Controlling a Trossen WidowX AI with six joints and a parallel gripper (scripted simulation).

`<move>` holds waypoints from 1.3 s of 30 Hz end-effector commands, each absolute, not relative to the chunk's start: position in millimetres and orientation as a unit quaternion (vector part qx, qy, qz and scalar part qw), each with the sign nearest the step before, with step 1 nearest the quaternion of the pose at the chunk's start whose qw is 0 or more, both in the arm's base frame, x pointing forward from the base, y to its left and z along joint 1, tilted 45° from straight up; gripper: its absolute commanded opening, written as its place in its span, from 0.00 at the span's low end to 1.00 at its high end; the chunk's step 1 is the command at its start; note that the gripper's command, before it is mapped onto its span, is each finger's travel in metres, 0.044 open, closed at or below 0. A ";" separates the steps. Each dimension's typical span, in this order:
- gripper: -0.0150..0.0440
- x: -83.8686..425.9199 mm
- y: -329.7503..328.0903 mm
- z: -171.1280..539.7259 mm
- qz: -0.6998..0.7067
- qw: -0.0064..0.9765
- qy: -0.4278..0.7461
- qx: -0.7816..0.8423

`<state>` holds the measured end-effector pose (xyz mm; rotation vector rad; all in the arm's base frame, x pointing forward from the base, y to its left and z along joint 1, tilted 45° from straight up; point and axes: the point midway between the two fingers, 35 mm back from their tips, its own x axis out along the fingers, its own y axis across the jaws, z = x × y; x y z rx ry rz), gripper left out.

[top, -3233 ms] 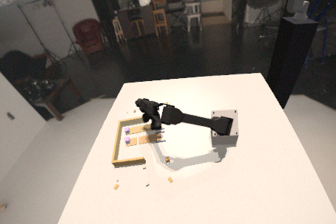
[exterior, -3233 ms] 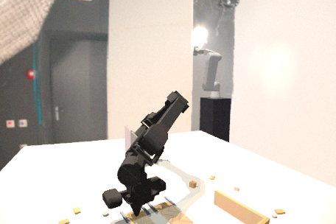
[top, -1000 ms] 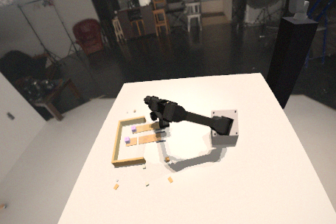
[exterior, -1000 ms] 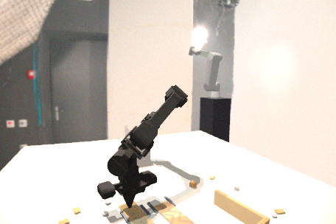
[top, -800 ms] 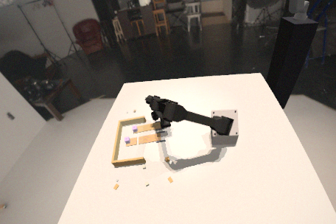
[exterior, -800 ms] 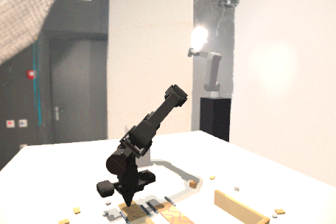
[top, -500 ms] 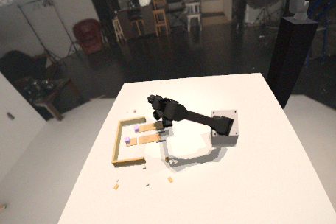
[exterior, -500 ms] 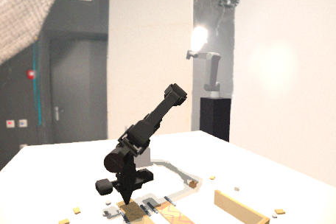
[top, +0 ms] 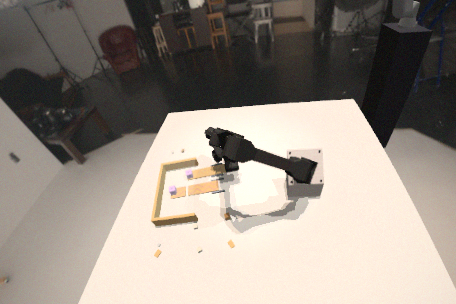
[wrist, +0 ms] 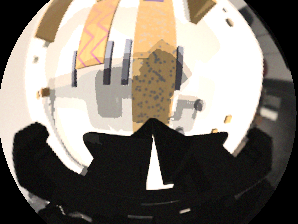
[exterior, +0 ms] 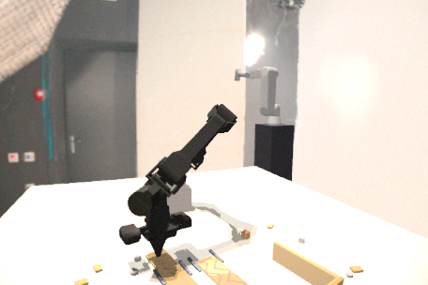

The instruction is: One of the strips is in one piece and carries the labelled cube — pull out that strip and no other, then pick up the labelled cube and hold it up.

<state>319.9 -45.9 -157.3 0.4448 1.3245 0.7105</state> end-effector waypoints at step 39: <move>0.25 252.7 -45.8 -171.8 0.322 0.696 0.609 0.201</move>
